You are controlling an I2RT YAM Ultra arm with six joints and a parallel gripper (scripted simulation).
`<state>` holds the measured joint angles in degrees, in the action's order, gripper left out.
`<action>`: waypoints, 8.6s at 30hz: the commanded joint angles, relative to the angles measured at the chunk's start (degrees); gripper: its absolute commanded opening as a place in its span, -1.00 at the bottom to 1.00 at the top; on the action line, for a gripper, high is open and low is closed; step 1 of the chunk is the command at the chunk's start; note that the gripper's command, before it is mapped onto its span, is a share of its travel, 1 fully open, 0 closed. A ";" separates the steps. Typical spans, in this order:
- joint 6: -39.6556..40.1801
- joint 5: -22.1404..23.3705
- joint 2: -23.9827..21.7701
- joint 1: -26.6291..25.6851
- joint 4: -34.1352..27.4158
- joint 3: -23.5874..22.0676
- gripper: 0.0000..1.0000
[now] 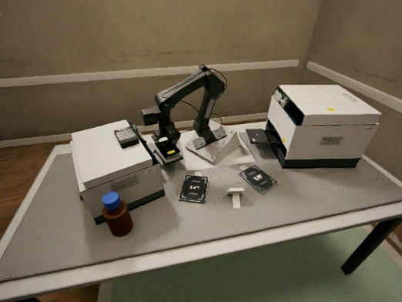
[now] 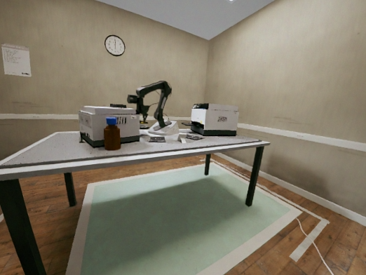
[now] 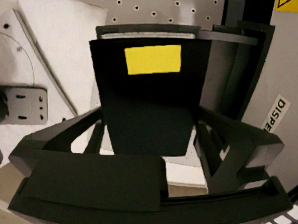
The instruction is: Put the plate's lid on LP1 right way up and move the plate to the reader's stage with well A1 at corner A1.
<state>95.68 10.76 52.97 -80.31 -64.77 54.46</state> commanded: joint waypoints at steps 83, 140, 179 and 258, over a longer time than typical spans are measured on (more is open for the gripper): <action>3.25 4.04 2.07 -4.48 -17.55 17.01 0.71; -50.20 -12.15 11.24 40.42 -5.59 14.17 0.71; -97.70 -28.40 22.19 67.66 0.86 16.73 0.71; -99.93 -29.07 26.37 66.46 10.25 9.45 0.71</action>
<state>-5.08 -18.94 78.98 -13.61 -56.21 64.88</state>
